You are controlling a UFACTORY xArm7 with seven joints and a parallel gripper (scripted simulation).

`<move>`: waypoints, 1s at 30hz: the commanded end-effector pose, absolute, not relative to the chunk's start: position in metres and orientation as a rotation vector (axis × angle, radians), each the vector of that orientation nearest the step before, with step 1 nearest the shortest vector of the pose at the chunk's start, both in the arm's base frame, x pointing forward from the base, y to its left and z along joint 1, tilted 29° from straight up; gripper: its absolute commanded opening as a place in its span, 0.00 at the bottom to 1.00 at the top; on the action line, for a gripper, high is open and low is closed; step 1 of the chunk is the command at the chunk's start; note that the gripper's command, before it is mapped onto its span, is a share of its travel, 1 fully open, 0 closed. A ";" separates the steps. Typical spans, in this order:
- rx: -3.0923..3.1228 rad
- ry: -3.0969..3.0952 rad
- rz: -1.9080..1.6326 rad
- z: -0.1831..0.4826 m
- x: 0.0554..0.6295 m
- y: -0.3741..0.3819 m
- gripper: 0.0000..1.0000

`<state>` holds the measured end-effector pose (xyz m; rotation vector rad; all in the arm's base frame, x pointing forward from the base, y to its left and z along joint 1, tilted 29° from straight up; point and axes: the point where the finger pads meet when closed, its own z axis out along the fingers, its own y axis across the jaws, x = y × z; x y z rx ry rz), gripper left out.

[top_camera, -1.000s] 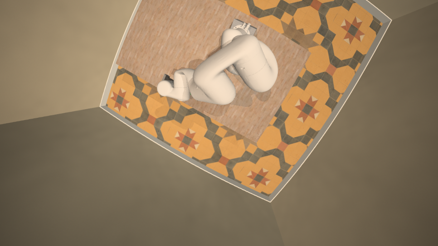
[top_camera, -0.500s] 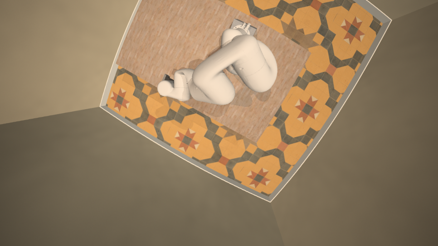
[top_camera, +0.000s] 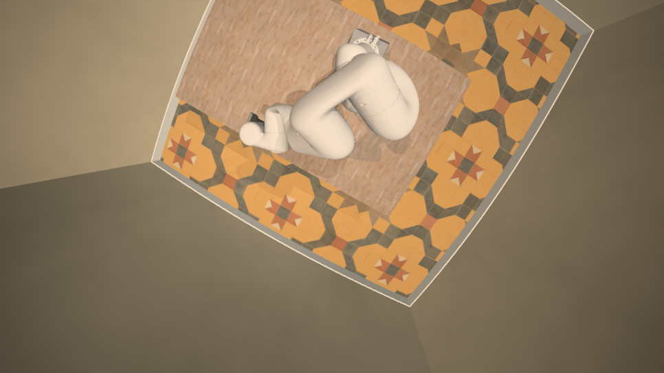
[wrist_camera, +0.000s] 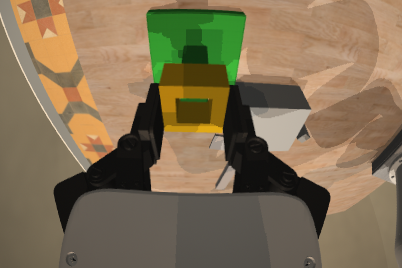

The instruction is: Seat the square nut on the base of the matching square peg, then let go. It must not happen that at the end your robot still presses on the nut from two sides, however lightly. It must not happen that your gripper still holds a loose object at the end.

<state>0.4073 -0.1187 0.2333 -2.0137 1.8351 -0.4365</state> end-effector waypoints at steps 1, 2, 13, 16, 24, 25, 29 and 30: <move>-2.012 1.835 -0.441 0.235 0.408 -0.119 0.00; -2.012 1.835 -0.441 0.235 0.408 -0.119 0.00; -2.012 1.835 -0.441 0.231 0.410 -0.119 0.00; -2.013 1.835 -0.441 0.226 0.413 -0.119 0.00; -2.013 1.835 -0.441 0.212 0.420 -0.119 0.00; -2.013 1.835 -0.441 0.210 0.421 -0.118 0.00; -2.012 1.835 -0.441 0.202 0.426 -0.117 0.00; -2.012 1.835 -0.441 0.200 0.426 -0.117 0.00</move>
